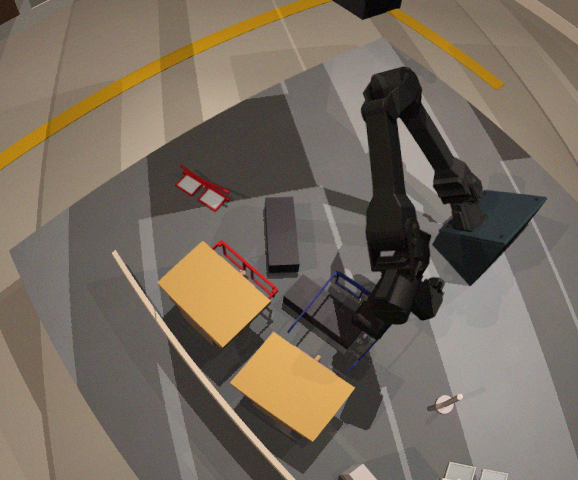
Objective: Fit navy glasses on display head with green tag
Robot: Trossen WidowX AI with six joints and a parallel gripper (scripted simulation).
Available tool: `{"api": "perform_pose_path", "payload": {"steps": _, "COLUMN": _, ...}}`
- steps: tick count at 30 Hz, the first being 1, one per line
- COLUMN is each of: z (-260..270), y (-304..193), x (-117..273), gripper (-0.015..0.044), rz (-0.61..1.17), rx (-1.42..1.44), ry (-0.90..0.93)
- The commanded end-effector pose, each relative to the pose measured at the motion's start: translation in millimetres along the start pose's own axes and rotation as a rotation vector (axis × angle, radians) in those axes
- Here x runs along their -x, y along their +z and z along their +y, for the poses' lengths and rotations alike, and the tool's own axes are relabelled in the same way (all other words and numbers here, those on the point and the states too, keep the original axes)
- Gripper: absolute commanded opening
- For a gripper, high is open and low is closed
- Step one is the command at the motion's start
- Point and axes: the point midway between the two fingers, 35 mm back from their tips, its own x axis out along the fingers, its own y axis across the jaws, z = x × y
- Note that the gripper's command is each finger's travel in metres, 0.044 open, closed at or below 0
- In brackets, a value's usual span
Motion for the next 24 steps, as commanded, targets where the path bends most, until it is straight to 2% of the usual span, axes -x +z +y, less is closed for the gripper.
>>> {"api": "perform_pose_path", "payload": {"steps": 1, "z": -8.2, "y": -1.8, "x": 1.2, "gripper": 0.0, "rz": 0.005, "rx": -0.002, "ry": -0.01}}
{"api": "perform_pose_path", "payload": {"steps": 24, "z": -38.7, "y": -2.1, "x": -0.4, "gripper": 0.0, "rz": 0.005, "rx": -0.003, "ry": -0.004}}
